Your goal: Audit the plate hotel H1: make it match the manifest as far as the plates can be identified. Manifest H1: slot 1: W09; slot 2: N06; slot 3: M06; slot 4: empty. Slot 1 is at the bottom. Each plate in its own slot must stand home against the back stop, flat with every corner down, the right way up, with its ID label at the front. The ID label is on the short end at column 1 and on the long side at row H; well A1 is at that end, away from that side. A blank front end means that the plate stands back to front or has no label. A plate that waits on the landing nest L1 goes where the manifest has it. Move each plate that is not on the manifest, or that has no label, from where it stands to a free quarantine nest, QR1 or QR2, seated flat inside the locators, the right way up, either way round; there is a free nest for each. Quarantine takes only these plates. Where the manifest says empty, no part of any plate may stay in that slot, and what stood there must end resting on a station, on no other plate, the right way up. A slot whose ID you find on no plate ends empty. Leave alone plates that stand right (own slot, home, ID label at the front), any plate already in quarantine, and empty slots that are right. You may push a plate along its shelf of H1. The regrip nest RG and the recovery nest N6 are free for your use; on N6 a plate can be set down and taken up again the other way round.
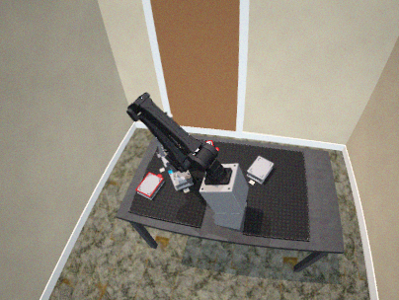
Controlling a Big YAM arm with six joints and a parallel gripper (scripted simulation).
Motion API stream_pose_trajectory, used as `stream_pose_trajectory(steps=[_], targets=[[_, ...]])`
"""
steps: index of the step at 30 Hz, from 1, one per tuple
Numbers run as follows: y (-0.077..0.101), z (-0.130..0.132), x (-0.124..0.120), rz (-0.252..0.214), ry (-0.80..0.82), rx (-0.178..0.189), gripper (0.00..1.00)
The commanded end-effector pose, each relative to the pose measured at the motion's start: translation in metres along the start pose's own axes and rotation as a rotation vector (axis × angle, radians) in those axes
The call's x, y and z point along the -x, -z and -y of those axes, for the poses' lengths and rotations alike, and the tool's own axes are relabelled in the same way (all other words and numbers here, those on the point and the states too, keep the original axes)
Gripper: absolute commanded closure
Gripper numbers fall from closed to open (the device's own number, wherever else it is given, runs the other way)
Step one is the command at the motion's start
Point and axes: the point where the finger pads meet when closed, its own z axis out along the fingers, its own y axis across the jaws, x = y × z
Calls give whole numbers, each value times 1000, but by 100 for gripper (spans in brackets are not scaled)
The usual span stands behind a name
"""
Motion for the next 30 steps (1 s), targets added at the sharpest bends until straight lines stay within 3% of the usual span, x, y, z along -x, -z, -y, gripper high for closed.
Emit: stream_pose_trajectory(steps=[1,25,26,30], targets=[[18,-4,5,14,-11,16,0],[55,-2,1,10,-10,14,0],[57,3,-2,-14,-3,-4,0],[60,9,5,-10,-3,-16,0]])
